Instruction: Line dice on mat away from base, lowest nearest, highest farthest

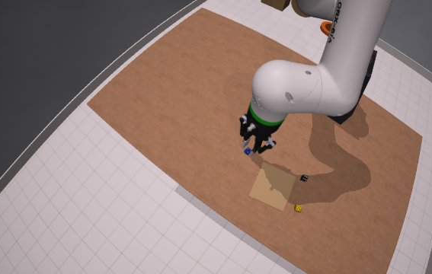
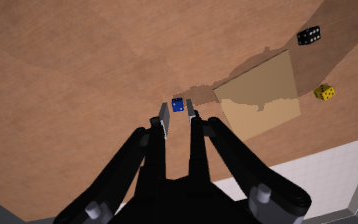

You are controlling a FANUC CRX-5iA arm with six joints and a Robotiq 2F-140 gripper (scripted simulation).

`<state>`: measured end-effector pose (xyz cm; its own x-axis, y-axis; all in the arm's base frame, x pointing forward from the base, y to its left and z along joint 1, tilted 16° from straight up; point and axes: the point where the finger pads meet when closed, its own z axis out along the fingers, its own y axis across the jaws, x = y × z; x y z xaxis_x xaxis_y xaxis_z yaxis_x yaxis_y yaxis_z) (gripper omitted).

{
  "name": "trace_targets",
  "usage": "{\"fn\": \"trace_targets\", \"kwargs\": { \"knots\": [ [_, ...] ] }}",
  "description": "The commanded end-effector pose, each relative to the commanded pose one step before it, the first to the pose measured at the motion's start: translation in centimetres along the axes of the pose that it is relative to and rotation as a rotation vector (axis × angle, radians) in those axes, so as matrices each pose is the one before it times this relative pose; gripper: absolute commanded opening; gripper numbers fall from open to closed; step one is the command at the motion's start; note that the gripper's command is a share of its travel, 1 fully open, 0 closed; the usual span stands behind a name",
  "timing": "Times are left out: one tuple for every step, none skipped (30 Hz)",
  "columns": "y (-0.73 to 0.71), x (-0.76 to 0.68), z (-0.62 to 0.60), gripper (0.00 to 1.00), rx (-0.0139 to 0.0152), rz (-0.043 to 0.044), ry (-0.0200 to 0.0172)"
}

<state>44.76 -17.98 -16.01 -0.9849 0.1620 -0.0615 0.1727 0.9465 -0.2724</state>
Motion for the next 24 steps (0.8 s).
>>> {"fn": "trace_targets", "kwargs": {
  "knots": [
    [0.003,-0.018,0.054,0.21,0.00004,0.00003,-0.00037],
    [0.000,0.000,0.000,0.21,0.00000,0.00000,0.00000],
    [0.000,0.000,0.067,0.21,0.00001,0.00000,0.00000],
    [0.000,0.000,0.086,0.21,0.00000,0.00000,0.00000],
    [0.001,0.001,0.105,0.21,-0.00002,0.00000,0.00001],
    [0.000,0.000,0.120,0.21,0.00000,0.00000,0.00000],
    [-0.001,-0.001,0.133,0.21,0.00002,0.00001,-0.00001],
    [0.000,0.000,0.147,0.21,-0.00001,0.00000,0.00001],
    [0.000,0.000,0.155,0.21,-0.00001,0.00000,0.00001],
    [-0.001,-0.001,0.158,0.21,0.00003,0.00001,-0.00001],
    [0.001,0.001,0.165,0.21,-0.00003,-0.00001,0.00001],
    [-0.001,-0.001,0.161,0.21,0.00002,0.00000,-0.00001],
    [0.000,0.000,0.158,0.21,0.00001,0.00000,-0.00001],
    [0.002,0.001,0.156,0.21,-0.00004,-0.00001,0.00002],
    [-0.002,-0.001,0.142,0.21,0.00004,0.00001,-0.00002],
    [0.000,0.000,0.134,0.21,0.00001,0.00000,0.00000],
    [0.001,0.001,0.124,0.21,-0.00003,-0.00001,0.00002],
    [0.000,0.000,0.000,0.21,0.00000,0.00000,0.00000],
    [0.000,0.000,0.000,0.21,0.00000,0.00000,0.00000],
    [0.000,0.000,0.109,0.21,0.00001,0.00000,0.00000],
    [-0.001,-0.001,0.093,0.21,0.00002,0.00000,-0.00001],
    [0.000,0.000,0.080,0.21,0.00000,0.00000,0.00000],
    [0.000,0.000,0.065,0.21,-0.00001,0.00000,0.00000],
    [0.001,0.000,0.051,0.21,-0.00001,0.00000,0.00001]
  ]
}}
